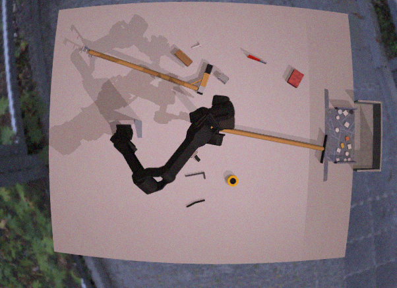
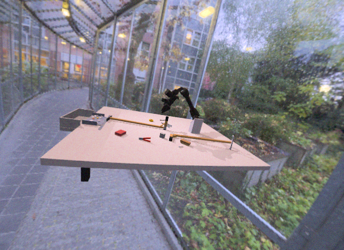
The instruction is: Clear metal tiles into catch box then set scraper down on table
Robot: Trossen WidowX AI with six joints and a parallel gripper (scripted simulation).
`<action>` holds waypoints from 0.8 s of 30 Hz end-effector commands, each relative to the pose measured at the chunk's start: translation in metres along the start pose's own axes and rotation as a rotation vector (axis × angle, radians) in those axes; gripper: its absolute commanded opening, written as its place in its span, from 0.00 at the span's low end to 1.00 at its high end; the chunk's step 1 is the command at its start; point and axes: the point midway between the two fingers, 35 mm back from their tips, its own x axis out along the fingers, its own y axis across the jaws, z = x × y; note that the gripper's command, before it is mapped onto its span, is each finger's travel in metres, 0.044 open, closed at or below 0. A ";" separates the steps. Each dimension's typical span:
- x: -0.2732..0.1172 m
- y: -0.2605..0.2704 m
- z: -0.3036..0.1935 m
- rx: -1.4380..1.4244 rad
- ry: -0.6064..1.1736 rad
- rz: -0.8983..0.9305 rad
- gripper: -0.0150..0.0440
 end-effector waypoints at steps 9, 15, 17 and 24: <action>-0.017 -0.003 -0.026 0.000 -0.042 -0.001 1.00; -0.025 -0.005 -0.038 0.000 -0.064 0.002 1.00; -0.027 -0.006 -0.043 0.000 -0.071 0.003 1.00; -0.035 -0.009 -0.058 0.001 -0.098 0.006 1.00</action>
